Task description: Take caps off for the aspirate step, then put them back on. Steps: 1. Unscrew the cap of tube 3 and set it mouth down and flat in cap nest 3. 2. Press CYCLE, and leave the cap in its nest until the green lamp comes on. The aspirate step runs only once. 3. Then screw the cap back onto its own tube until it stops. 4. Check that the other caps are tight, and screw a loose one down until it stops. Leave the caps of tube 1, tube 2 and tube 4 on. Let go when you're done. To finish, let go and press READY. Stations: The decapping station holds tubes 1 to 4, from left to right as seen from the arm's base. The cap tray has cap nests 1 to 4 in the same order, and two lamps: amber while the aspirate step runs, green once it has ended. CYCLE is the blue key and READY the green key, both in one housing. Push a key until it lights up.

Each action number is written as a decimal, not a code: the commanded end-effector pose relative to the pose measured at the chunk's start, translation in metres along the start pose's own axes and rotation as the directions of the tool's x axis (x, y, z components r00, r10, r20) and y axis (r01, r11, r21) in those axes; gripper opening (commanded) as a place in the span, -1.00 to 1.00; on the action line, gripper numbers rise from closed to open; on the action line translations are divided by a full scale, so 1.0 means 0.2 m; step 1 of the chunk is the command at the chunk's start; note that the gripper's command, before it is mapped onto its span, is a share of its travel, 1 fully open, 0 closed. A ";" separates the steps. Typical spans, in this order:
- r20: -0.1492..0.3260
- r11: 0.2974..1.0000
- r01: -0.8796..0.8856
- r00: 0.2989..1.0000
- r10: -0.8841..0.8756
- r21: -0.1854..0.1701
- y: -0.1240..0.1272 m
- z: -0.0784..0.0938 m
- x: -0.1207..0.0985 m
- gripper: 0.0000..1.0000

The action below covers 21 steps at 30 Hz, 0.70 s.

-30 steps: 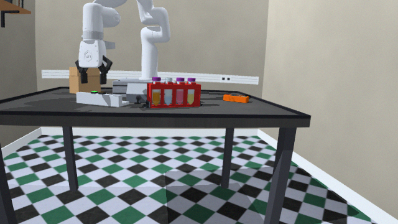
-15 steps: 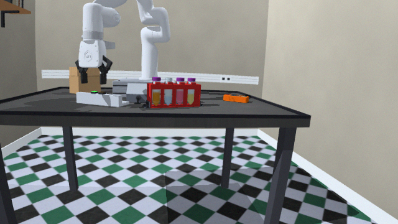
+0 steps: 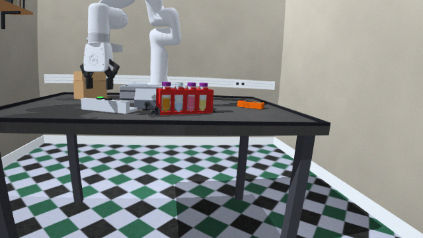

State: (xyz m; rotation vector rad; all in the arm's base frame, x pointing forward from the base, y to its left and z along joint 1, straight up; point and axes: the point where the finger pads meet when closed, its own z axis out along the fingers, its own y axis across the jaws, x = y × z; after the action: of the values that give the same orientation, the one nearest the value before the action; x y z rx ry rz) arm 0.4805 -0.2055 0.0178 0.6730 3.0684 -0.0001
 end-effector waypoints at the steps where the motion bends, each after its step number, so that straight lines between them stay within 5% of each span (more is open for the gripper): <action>1: 0.006 1.000 0.000 1.000 0.000 0.008 0.00 -0.01 -0.01 1.00; 5: 0.006 1.000 0.000 1.000 0.000 0.008 0.00 -0.01 -0.01 1.00; 6: 0.006 1.000 0.000 1.000 0.000 0.008 -0.02 -0.03 0.02 -0.08; 21: 0.005 1.000 0.000 1.000 0.000 0.008 -0.21 -0.27 0.39 -0.08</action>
State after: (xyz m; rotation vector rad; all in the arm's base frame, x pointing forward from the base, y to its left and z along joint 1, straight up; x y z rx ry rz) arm 0.4146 -0.2095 0.0544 0.6747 3.0708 0.0010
